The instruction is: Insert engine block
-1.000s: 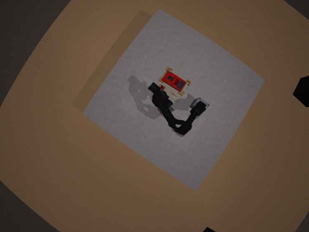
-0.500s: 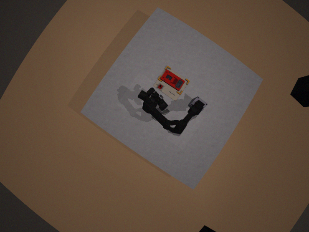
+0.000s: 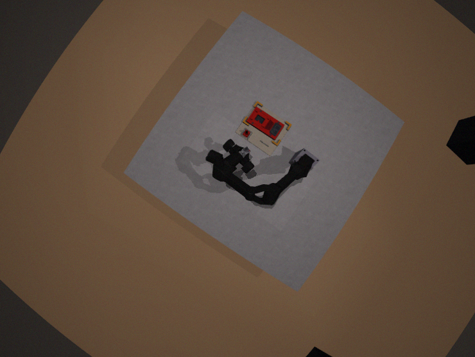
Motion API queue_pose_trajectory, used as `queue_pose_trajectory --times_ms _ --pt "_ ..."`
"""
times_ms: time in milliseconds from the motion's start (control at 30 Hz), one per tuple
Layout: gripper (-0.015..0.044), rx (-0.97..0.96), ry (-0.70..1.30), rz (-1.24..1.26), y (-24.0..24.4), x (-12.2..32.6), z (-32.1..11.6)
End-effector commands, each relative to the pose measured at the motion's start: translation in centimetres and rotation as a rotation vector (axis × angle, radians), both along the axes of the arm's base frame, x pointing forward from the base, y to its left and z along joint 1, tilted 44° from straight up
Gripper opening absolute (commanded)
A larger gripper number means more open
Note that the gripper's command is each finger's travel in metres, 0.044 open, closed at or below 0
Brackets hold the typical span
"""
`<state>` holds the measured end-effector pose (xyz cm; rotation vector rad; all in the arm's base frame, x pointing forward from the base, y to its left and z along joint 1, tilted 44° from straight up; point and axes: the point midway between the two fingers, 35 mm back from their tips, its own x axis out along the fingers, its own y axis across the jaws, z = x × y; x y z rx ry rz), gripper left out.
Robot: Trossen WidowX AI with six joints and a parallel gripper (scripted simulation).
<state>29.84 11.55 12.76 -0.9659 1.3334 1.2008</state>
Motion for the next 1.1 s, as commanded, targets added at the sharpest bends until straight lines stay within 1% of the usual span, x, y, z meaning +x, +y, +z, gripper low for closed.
queue_pose_trajectory --times_ms 0,1067 --pt "0.0 -0.015 0.004 -0.005 0.4 0.0 -0.8" --pt "0.0 -0.012 0.005 -0.005 4.6 0.2 -5.0"
